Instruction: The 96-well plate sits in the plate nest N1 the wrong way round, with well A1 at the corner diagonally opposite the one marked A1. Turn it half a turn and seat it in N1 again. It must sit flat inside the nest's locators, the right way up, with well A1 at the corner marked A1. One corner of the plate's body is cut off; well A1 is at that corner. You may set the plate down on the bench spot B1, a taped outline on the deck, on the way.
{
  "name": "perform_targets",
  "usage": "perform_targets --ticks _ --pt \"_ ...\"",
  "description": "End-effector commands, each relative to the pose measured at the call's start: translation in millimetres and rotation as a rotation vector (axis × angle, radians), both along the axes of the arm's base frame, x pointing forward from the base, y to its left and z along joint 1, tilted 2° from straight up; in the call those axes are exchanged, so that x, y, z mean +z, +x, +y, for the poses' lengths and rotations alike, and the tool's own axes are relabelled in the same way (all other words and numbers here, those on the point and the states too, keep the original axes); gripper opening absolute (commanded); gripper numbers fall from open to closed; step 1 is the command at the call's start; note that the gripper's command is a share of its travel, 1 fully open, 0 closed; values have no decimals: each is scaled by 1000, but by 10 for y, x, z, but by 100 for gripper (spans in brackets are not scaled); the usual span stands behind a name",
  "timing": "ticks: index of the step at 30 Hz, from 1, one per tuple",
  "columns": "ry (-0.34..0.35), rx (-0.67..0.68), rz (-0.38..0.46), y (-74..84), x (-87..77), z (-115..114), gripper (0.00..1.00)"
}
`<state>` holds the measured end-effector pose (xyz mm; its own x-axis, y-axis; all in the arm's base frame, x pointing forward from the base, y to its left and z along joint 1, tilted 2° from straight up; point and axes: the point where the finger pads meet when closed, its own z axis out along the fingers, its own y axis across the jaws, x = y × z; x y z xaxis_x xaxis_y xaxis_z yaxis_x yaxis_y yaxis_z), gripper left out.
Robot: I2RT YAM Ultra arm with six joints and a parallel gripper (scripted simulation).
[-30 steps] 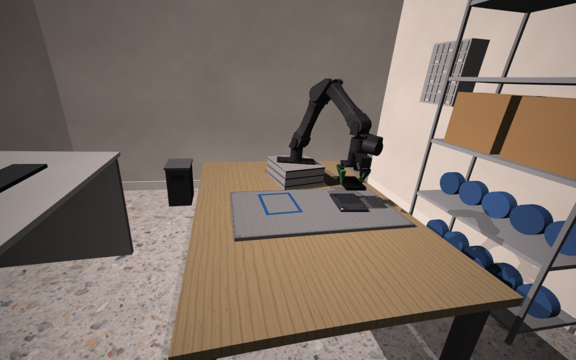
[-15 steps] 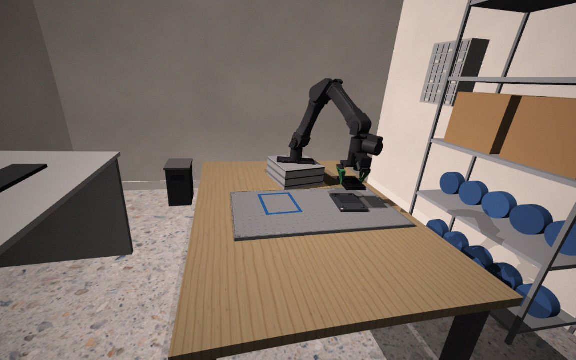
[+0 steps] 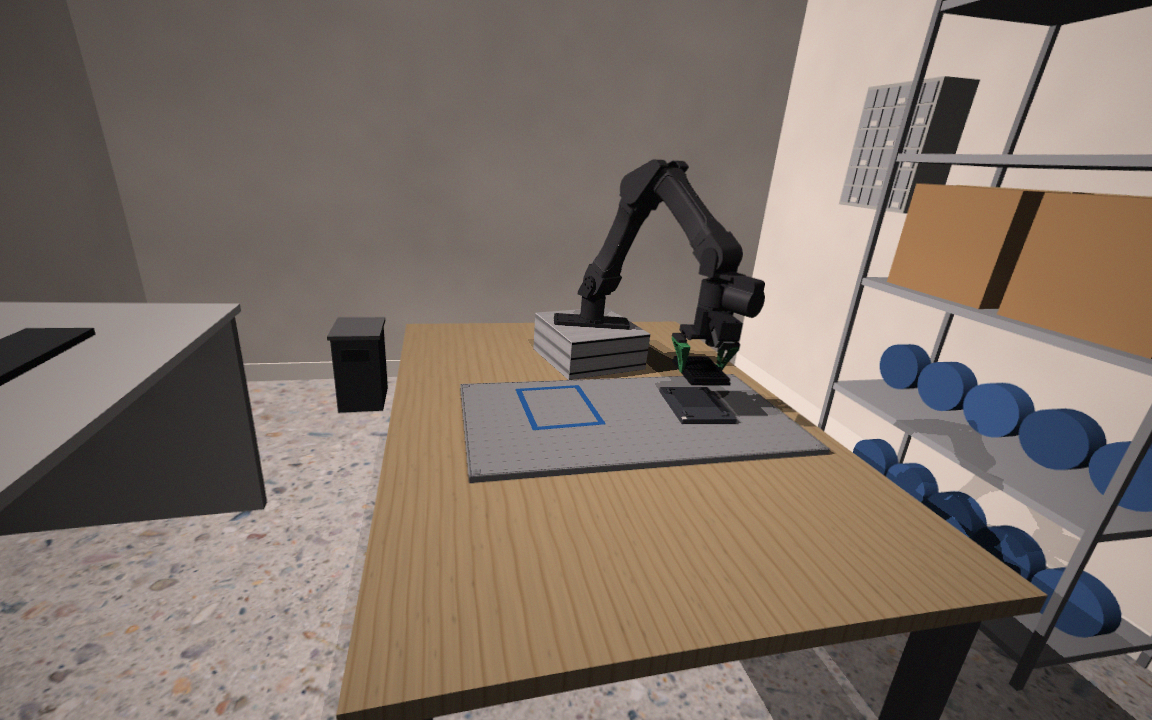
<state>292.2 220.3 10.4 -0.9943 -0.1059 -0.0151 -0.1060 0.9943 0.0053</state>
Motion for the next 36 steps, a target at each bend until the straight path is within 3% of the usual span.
perform_targets --ticks 1,36 --pt "14 0 -26 60 16 33 0" --pt "14 0 -26 97 -500 57 0"
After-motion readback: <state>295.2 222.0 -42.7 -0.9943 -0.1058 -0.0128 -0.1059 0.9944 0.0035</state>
